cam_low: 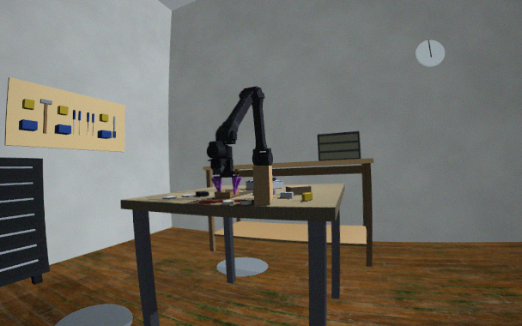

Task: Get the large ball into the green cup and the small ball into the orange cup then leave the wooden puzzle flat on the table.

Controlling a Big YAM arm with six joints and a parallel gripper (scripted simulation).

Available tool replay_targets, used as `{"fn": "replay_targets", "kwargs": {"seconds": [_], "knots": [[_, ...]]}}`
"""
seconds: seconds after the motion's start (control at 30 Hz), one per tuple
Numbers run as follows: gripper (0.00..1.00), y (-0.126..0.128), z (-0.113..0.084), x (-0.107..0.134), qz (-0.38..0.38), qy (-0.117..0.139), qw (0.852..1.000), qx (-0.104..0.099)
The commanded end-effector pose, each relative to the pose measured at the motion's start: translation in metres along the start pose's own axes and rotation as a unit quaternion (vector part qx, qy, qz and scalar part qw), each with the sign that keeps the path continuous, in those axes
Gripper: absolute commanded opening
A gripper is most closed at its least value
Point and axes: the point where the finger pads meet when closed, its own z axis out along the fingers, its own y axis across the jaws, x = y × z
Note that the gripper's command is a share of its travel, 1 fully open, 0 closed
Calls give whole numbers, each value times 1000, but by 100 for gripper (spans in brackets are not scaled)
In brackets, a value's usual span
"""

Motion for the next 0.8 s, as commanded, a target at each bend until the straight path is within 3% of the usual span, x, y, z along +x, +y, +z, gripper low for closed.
{"fn": "replay_targets", "kwargs": {"seconds": [0.0, 0.73, 0.77], "knots": [[69, 3, 2, -5, -1, -3, 1000, 0], [69, 3, 3, -6, -1, -4, 1000, 0], [86, 3, 3, -6, -1, -4, 1000, 0]]}}
